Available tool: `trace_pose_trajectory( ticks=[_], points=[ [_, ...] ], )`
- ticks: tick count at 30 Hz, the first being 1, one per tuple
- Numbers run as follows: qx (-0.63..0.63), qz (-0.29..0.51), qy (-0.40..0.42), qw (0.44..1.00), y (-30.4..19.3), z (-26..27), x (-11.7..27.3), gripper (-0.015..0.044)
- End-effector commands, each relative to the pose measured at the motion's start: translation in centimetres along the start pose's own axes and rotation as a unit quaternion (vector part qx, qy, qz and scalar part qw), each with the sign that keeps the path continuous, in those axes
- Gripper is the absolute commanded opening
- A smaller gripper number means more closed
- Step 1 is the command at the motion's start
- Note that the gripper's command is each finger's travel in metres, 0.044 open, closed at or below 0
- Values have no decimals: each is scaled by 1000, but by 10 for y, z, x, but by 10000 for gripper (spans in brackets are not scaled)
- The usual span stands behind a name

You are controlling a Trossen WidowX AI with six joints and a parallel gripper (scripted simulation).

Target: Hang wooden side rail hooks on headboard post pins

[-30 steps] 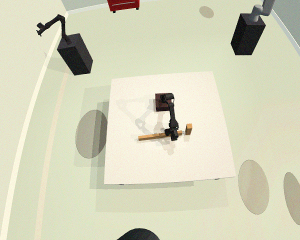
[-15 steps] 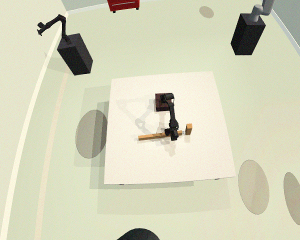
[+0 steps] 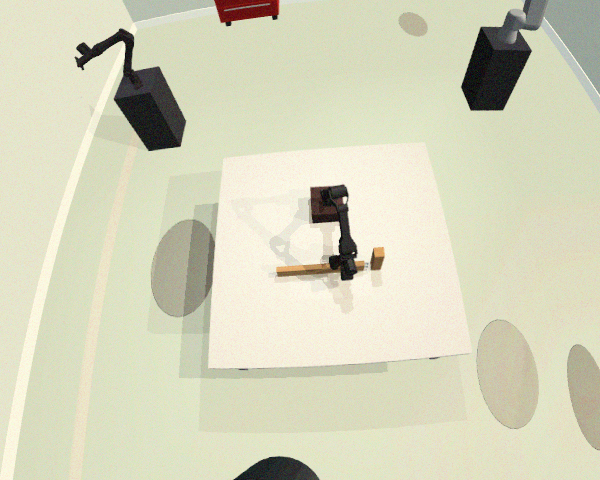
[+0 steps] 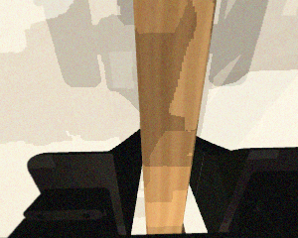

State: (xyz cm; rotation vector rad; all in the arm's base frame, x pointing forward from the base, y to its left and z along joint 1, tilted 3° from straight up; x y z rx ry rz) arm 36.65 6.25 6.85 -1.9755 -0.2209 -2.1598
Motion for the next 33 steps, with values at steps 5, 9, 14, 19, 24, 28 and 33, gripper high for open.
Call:
trace_pose_trajectory(
  ticks=[5, 9, 14, 19, 24, 28, 33],
  points=[
    [-7, 1, -5, 1000, -1, -7, 0, 0],
    [-7, 1, -5, 1000, -2, -9, 0, 0],
    [-7, 1, -5, 1000, -2, -11, 0, 0],
    [-7, 1, -5, 1000, -3, -13, 0, 0],
    [0, 0, -1, 1000, -2, -8, 0, 0],
    [0, 0, -1, 1000, -2, -8, 0, 0],
    [-7, 1, -5, 1000, -2, -8, 0, 0]
  ],
)
Point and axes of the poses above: the point midway between the two fingers, 35 mm back from their tips, its own x axis back along the fingers, its own z axis across the jaws, y = z × x, the point moved 8 cm from there along x, back along the fingers, and after that the axes turned 14 degrees about x, right-handed, at the moved point
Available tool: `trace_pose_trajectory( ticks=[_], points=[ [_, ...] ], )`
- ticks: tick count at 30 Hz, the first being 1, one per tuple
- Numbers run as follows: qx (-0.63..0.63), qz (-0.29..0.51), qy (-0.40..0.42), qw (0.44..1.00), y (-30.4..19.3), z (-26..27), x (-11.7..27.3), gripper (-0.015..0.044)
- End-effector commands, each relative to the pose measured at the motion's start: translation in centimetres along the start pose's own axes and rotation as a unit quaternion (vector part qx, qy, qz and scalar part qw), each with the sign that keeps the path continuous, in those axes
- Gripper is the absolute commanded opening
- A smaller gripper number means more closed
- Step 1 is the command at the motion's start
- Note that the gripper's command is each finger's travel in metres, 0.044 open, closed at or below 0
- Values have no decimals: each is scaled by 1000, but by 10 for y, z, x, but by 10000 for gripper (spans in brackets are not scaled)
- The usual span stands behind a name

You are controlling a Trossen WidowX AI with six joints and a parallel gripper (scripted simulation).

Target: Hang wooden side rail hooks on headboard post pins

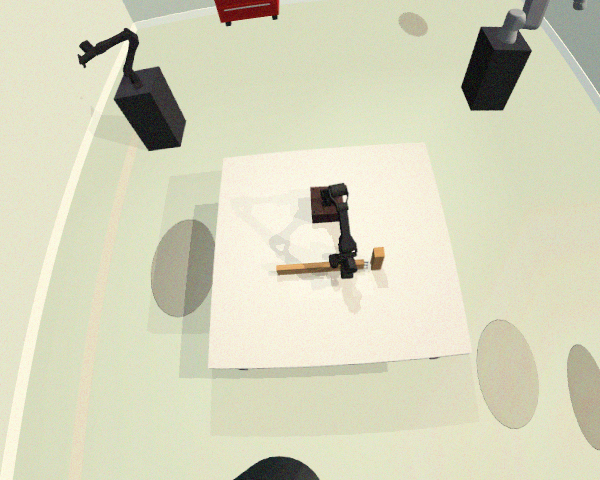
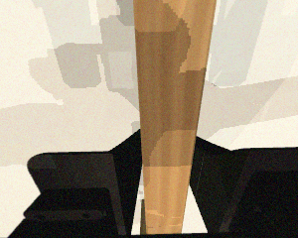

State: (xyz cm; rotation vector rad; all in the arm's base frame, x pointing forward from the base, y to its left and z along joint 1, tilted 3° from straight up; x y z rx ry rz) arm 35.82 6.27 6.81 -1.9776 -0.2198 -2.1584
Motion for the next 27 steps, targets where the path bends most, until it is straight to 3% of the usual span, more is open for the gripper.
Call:
trace_pose_trajectory(
  ticks=[1, 27],
  points=[
    [-7, 0, -4, 1000, 0, 0, 0, 0],
    [-7, 0, -4, 1000, 0, 1, 5, 0]
  ],
)
Point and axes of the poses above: the point midway between the two fingers, 35 mm back from their tips, its own x axis back along the fingers, its own z axis across the jaws, y = z × x, the point moved 8 cm from there along x, back along the fingers, and after that the axes turned 14 degrees about x, right-handed, at the moved point
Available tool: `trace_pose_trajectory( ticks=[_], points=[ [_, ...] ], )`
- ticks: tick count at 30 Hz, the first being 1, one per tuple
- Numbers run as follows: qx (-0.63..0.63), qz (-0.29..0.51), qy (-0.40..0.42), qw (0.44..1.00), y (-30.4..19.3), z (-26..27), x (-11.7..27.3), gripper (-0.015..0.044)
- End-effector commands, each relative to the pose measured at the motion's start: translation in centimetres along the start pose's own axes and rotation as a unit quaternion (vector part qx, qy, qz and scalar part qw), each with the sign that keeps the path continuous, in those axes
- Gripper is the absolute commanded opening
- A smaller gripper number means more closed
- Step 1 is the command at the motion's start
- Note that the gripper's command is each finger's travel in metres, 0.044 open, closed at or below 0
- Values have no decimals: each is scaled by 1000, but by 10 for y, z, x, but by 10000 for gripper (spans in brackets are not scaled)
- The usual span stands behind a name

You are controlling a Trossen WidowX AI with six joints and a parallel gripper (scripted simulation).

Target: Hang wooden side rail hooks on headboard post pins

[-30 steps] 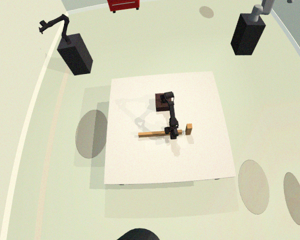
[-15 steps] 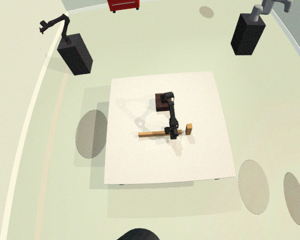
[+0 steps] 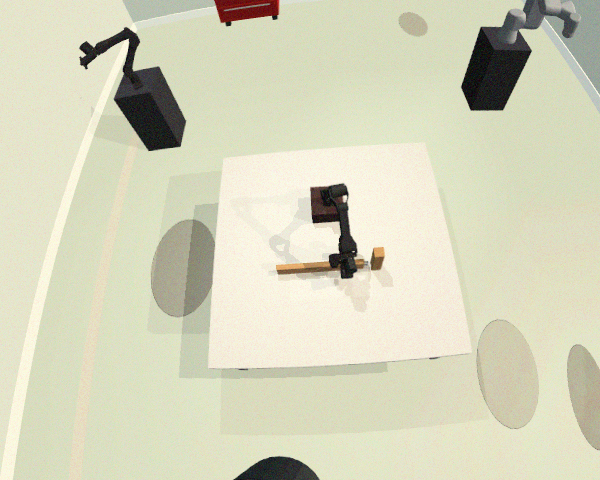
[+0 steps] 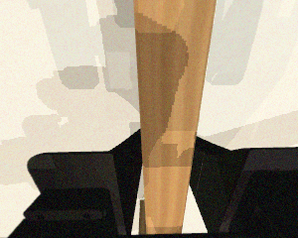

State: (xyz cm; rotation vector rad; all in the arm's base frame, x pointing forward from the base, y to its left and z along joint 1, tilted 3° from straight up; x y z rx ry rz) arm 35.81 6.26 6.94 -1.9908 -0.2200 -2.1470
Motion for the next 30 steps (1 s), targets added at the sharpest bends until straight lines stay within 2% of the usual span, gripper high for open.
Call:
trace_pose_trajectory(
  ticks=[1, 30],
  points=[
    [-7, 0, 2, 1000, 0, 1, 4, 0],
    [-7, 0, 2, 1000, 0, 1, 8, 0]
  ],
)
Point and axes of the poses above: the point midway between the two fingers, 35 mm back from their tips, its own x axis back along the fingers, its own z axis across the jaws, y = z × x, the point moved 8 cm from there along x, back along the fingers, and after that the axes turned 14 degrees about x, right-handed, at the moved point
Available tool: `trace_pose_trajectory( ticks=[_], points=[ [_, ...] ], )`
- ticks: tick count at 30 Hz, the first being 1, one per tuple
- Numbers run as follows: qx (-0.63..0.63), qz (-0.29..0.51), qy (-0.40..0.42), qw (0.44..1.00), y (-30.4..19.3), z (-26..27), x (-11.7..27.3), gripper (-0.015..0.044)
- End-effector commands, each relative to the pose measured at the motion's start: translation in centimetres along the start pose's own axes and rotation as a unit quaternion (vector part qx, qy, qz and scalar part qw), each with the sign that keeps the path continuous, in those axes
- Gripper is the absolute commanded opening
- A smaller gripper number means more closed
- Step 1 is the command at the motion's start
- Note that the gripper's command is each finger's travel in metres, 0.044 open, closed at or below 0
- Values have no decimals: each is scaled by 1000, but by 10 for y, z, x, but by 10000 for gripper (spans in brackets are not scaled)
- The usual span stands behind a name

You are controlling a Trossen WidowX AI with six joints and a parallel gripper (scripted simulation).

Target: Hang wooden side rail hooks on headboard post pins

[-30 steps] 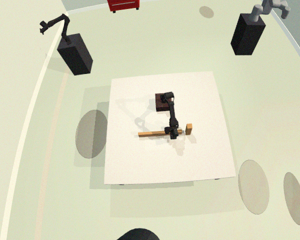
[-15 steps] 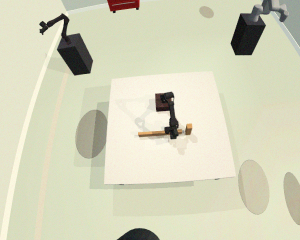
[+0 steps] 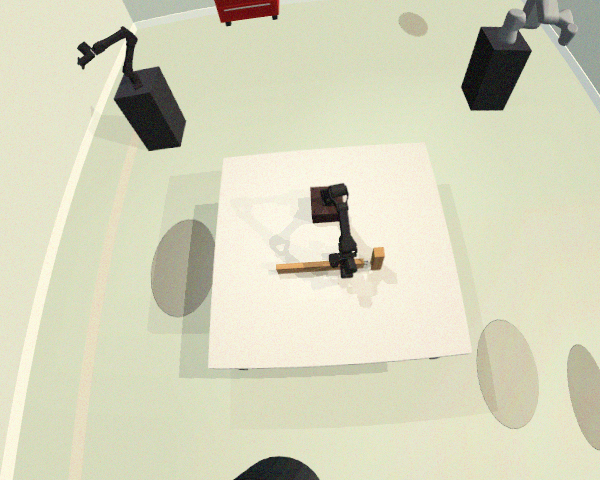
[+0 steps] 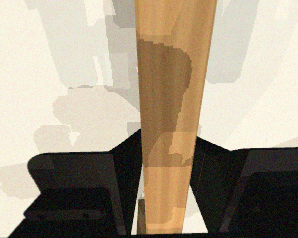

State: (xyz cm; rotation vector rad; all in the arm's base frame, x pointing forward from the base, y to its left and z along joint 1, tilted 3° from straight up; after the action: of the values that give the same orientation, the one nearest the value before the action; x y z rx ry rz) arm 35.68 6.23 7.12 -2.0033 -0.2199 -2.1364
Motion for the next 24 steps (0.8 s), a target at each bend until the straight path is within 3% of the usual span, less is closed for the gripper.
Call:
trace_pose_trajectory(
  ticks=[1, 24],
  points=[
    [-6, 0, 7, 1000, 0, 2, 7, 0],
    [-6, 0, 7, 1000, 0, 2, 11, 0]
  ],
)
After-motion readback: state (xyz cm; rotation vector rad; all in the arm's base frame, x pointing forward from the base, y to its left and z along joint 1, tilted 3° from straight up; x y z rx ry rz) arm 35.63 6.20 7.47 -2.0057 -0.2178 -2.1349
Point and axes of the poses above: the point midway between the two fingers, 35 mm back from their tips, its own x axis back along the fingers, its own z axis across the jaws, y = z × x, the point moved 8 cm from there along x, back along the fingers, and after that the axes turned 14 degrees about x, right-handed, at the moved point
